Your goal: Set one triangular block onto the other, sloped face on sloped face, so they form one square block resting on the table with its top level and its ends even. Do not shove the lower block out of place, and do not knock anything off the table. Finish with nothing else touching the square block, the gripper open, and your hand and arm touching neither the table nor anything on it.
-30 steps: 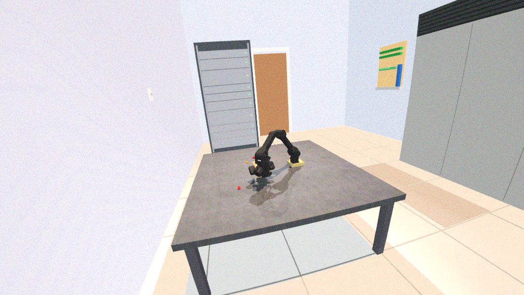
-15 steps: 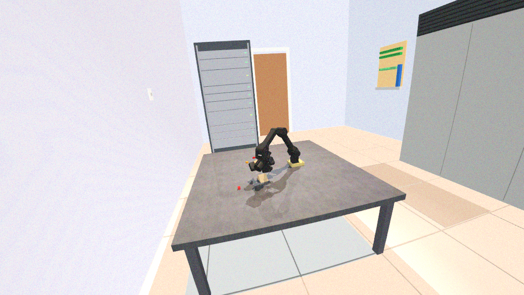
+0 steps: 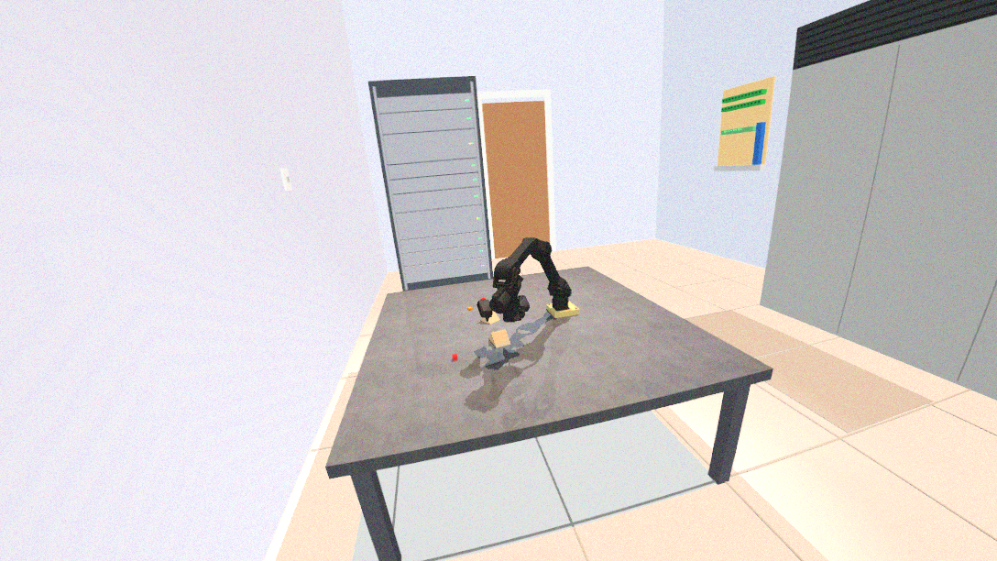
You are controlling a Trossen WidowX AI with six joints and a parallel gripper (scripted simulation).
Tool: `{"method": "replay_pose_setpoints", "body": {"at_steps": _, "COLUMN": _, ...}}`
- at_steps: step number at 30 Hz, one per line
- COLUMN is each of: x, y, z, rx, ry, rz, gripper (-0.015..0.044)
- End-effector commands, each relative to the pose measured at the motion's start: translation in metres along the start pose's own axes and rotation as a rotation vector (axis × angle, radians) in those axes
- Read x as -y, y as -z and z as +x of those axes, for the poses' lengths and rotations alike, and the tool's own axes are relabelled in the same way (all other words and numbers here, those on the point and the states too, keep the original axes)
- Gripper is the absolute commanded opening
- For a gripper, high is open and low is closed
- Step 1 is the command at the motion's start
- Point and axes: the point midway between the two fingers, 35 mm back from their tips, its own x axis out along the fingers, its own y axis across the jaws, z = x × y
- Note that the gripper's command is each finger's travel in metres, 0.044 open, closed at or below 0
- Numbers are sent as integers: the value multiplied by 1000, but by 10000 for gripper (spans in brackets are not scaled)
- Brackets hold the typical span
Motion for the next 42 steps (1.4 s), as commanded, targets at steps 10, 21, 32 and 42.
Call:
{"method": "replay_pose_setpoints", "body": {"at_steps": 10, "x": -5, "y": -33, "z": 5, "rx": 45, "ry": -30, "rz": 33, "gripper": 440}}
{"method": "replay_pose_setpoints", "body": {"at_steps": 21, "x": -13, "y": -34, "z": 91, "rx": -2, "ry": -109, "rz": -27, "gripper": 440}}
{"method": "replay_pose_setpoints", "body": {"at_steps": 32, "x": -13, "y": -34, "z": 93, "rx": -2, "ry": -111, "rz": -28, "gripper": 440}}
{"method": "replay_pose_setpoints", "body": {"at_steps": 42, "x": -13, "y": -34, "z": 91, "rx": 0, "ry": -112, "rz": -22, "gripper": 256}}
